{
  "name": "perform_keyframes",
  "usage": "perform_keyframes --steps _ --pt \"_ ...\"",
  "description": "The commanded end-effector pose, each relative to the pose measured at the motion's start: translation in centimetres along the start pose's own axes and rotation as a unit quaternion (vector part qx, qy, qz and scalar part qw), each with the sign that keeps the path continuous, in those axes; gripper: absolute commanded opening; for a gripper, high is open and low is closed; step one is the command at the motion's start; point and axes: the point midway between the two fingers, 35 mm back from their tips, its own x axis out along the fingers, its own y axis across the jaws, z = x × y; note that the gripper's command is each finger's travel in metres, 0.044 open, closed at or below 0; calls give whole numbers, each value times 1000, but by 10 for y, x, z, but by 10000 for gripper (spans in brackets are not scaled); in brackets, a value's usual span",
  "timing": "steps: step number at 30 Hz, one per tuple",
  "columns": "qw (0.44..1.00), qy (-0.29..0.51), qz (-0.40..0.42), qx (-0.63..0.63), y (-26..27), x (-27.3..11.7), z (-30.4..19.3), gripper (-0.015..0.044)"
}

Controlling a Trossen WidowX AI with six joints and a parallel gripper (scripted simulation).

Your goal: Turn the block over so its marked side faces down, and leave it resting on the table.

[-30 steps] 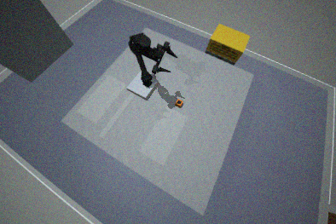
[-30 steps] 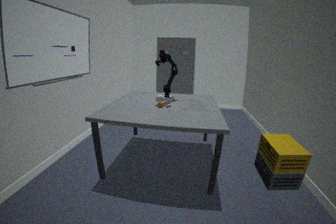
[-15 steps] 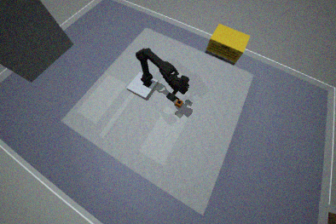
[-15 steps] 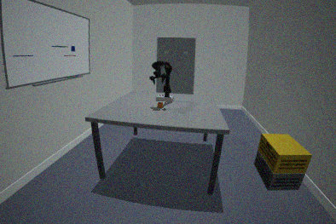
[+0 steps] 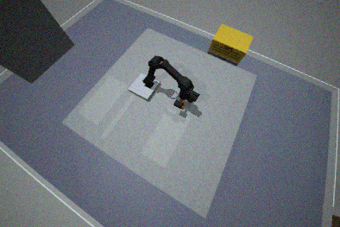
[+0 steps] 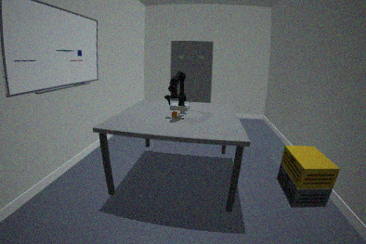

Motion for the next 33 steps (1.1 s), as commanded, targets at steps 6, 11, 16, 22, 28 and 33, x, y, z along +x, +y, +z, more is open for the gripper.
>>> perform_keyframes --steps 6,11,16,22,28,33 --pt "1000 7 -5 -4 2 37 0 440" --pt "1000 7 -5 -4 3 48 0 440" --pt "1000 7 -5 -4 3 53 0 440" --pt "1000 7 -5 -4 3 61 0 440" --pt "1000 7 -5 -4 3 71 0 440" --pt "1000 7 -5 -4 3 79 0 440"
